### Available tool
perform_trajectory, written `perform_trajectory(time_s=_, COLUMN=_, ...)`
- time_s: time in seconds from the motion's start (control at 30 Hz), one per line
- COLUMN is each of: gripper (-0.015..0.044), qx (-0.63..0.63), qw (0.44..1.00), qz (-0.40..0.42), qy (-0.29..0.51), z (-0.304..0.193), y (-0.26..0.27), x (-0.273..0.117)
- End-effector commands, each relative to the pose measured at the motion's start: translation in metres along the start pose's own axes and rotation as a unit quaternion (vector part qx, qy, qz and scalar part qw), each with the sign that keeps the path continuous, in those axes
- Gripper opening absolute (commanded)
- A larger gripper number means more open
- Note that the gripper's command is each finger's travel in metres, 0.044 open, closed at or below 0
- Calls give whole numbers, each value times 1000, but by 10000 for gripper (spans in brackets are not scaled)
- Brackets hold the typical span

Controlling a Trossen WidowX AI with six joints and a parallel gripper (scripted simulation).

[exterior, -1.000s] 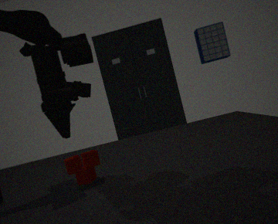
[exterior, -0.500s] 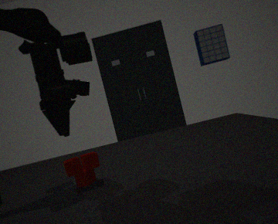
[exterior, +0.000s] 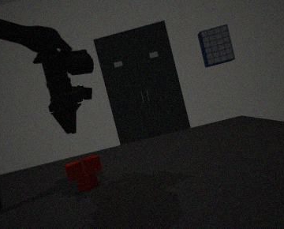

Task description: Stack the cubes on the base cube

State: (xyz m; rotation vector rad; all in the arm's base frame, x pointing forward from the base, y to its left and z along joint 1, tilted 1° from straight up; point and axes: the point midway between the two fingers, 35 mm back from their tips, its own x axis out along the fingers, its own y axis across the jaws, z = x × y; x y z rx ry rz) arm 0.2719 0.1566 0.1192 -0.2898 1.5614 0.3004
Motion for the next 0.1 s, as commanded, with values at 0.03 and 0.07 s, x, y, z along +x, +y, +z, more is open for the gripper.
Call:
perform_trajectory(time_s=0.03, gripper=400, qx=11, qw=1000, qz=0, qy=4, z=2, y=12, x=1)
perform_trajectory(time_s=0.07, gripper=400, qx=11, qw=1000, qz=0, qy=4, z=2, y=12, x=1)
